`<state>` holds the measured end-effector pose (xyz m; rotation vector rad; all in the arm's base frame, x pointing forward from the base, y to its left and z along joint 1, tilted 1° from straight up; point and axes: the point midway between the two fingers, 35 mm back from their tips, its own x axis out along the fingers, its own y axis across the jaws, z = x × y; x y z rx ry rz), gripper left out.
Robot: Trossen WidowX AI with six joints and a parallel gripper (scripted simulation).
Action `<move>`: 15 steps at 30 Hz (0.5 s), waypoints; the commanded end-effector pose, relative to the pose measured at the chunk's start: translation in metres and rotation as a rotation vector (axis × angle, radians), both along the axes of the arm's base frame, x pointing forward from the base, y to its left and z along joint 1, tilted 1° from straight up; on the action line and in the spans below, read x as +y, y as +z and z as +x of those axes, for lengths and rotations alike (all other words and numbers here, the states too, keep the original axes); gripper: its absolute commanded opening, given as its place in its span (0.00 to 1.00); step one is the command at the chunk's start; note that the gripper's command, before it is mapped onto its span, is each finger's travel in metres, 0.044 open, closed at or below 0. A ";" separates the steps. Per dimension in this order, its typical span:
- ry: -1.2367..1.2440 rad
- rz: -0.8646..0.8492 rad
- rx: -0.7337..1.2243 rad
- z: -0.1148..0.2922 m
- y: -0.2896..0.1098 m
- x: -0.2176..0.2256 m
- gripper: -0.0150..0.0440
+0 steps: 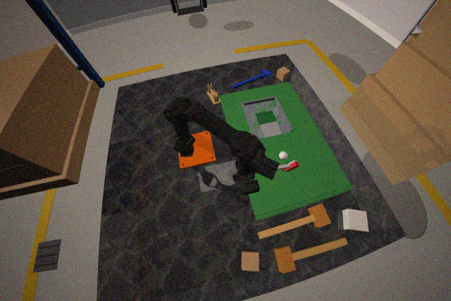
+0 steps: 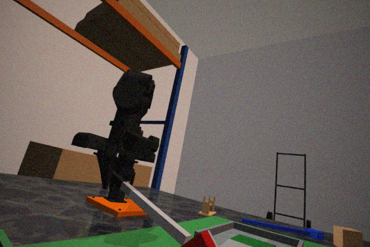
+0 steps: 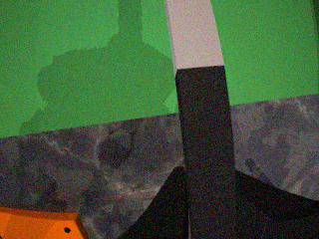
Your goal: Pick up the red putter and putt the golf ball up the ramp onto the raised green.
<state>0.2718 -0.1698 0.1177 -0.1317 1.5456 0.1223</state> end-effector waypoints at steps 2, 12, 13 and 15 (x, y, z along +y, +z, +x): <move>-0.004 0.000 -0.002 0.000 -0.008 0.000 0.25; 0.000 0.000 0.001 0.000 -0.014 0.000 0.25; 0.000 0.000 0.001 0.000 -0.014 0.000 0.25; 0.000 0.000 0.001 0.000 -0.014 0.000 0.25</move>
